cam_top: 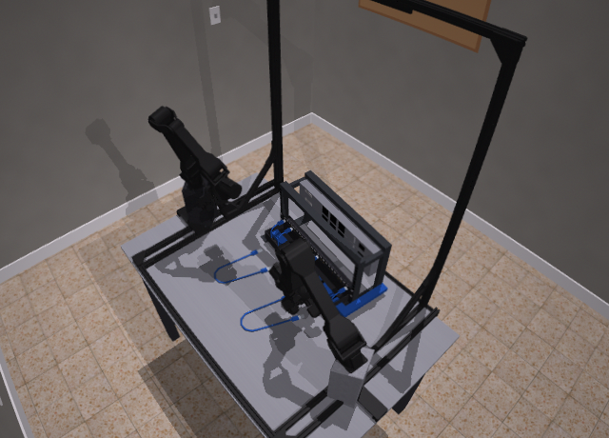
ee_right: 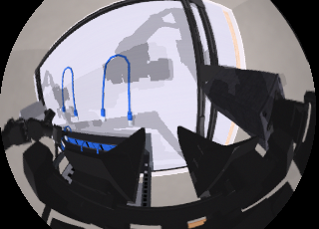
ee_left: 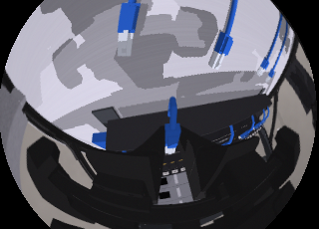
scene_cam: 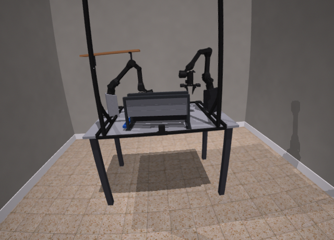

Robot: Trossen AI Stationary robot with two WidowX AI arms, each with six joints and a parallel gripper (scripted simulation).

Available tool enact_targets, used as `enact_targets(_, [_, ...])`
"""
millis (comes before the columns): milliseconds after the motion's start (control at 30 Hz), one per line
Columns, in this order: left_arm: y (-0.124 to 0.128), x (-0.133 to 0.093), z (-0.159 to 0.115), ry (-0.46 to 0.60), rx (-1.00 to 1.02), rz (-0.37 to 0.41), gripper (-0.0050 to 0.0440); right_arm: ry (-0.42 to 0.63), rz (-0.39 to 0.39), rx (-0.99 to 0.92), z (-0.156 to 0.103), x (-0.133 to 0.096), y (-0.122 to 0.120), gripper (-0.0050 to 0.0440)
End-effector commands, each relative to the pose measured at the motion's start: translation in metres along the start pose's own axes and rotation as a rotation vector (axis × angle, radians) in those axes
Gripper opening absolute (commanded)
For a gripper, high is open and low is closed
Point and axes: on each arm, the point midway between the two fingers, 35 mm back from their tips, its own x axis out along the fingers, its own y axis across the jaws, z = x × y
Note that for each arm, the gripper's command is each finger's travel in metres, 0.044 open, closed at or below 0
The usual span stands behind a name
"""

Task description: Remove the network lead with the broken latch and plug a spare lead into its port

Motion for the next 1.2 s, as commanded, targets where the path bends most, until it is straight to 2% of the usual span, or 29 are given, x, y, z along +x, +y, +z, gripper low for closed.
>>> enact_targets(0, [0.016, 0.012, 0.015, -0.045, -0.02, 0.04, 0.0055, 0.0, 0.0, 0.0, 0.0, 0.0, 0.0, 0.0176])
enact_targets(167, [0.016, 0.012, 0.015, -0.045, -0.02, 0.04, 0.0055, 0.0, 0.0, 0.0, 0.0, 0.0, 0.0, 0.0176])
enact_targets(200, [0.0, 0.0, 0.0, 0.004, 0.001, -0.002, 0.044, 0.0, 0.0, 0.0, 0.0, 0.0, 0.0, 0.0176])
enact_targets(1167, [0.001, 0.001, 0.002, -0.003, 0.0, -0.001, 0.044, 0.0, 0.0, 0.0, 0.0, 0.0, 0.0, 0.0176])
